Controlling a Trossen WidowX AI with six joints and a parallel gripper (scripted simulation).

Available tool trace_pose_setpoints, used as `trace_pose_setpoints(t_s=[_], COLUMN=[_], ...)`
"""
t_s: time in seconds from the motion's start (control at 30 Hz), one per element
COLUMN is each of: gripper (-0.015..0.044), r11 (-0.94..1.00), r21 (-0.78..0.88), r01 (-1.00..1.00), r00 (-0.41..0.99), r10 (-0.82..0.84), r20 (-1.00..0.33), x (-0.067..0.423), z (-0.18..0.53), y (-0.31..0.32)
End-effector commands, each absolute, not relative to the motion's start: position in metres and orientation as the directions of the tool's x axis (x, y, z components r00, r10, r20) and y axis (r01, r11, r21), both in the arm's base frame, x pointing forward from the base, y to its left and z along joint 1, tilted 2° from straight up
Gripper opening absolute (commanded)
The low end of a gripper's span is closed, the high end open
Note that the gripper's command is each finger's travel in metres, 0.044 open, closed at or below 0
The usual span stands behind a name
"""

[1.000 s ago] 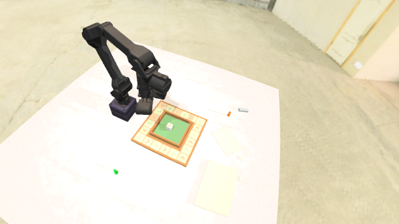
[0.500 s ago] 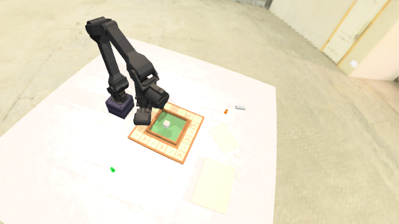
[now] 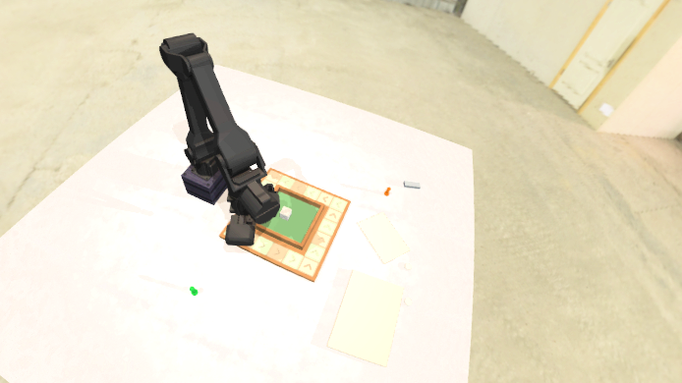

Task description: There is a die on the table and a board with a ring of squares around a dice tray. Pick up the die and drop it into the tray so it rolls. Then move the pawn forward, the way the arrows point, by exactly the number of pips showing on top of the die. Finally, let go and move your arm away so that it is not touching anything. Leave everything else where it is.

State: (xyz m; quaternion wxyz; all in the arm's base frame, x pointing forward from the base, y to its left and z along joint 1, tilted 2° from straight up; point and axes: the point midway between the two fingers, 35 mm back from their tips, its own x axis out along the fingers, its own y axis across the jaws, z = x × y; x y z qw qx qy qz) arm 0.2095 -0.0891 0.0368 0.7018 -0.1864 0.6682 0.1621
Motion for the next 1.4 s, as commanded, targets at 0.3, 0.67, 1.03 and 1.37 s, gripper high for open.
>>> trace_pose_setpoints(t_s=[0.3, 0.67, 1.03, 1.37], gripper=[0.0000, 0.0000, 0.0131, 0.0394], r11=[0.875, 0.875, 0.877, 0.875], r21=[-0.040, -0.040, -0.047, -0.041], r01=[-0.482, -0.482, -0.477, -0.482], r00=[0.054, 0.053, 0.057, 0.054], r10=[-0.017, -0.017, -0.022, -0.017], r20=[-0.998, -0.998, -0.998, -0.998], x=[0.211, 0.212, 0.213, 0.211], z=[-0.002, -0.010, -0.013, 0.037], y=[-0.092, -0.092, -0.094, -0.093])
